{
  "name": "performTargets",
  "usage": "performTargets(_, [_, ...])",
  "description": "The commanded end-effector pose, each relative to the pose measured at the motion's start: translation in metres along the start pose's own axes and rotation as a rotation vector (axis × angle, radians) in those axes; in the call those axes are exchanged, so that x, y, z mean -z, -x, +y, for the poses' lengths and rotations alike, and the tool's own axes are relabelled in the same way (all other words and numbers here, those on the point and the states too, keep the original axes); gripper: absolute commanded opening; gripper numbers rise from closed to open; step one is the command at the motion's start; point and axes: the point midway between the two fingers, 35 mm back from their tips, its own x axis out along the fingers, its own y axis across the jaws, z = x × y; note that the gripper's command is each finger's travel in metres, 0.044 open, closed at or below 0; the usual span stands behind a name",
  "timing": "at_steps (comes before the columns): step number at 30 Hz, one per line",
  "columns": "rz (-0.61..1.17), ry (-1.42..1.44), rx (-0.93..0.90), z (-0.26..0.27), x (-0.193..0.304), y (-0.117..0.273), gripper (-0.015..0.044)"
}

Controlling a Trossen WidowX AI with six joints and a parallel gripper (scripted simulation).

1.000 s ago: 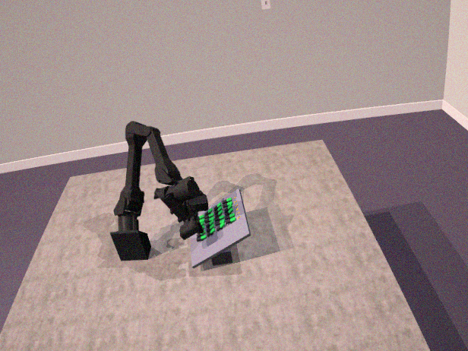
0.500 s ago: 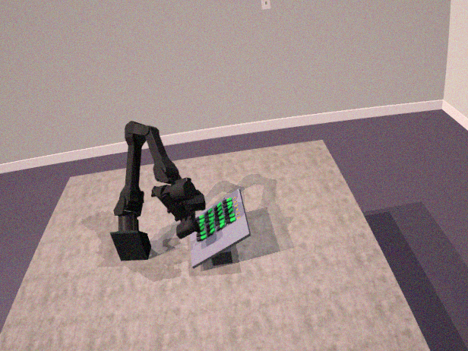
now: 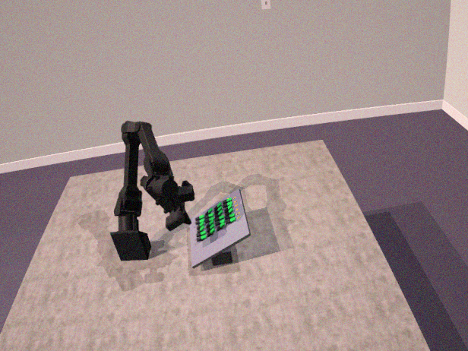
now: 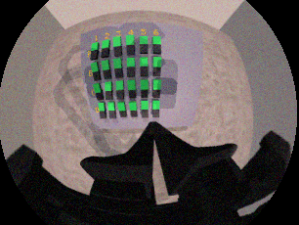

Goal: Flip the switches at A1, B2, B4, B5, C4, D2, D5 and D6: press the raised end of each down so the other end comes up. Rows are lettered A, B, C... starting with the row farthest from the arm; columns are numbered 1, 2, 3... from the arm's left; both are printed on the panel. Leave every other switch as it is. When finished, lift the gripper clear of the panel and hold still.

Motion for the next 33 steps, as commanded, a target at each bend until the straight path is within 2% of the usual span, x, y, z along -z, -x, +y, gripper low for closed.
performTargets(1, [0.004,-0.007,0.0,-0.014,0.013,0.001,0.0])
performTargets(4, [0.003,-0.007,0.0,-0.014,0.013,0.0,0.0])
performTargets(9, [-0.022,-0.006,-0.001,-0.014,0.013,-0.032,0.0])
performTargets(33, [-0.024,-0.006,-0.003,-0.013,0.014,-0.058,0.0])
